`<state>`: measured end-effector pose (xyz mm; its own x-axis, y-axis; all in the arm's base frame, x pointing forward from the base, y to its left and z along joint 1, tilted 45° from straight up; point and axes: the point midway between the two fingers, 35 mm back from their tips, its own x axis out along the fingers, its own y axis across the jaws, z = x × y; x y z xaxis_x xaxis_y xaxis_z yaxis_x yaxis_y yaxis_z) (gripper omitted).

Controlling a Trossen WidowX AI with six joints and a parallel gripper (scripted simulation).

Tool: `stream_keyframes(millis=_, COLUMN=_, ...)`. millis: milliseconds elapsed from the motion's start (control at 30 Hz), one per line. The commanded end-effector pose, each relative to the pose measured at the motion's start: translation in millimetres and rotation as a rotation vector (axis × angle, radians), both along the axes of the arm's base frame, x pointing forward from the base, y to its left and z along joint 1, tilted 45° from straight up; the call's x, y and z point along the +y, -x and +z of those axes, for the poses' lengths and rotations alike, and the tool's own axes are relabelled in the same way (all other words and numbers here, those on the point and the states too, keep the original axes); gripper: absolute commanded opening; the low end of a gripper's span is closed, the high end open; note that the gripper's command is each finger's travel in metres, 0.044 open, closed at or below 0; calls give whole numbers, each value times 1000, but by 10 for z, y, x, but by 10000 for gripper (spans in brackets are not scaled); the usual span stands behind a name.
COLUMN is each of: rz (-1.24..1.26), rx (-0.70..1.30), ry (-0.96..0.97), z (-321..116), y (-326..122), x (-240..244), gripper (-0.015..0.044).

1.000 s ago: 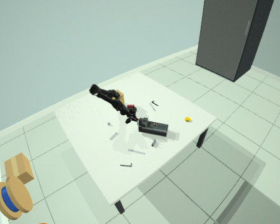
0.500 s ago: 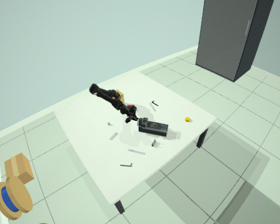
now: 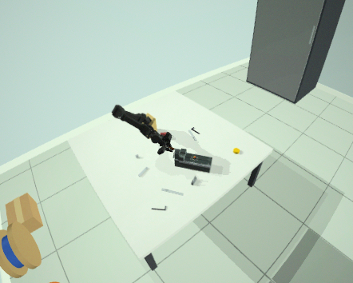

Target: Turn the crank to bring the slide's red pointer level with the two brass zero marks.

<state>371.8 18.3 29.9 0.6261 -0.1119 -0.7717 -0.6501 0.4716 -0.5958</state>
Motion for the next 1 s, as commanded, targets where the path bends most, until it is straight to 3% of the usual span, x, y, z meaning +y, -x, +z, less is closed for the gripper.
stream_keyframes(millis=0, rz=2, rx=-12, ry=-3, z=91, y=-26, x=23, gripper=0)
stream_keyframes(millis=967, rz=2, rx=-13, ry=-3, z=194, y=-90, x=3, gripper=0)
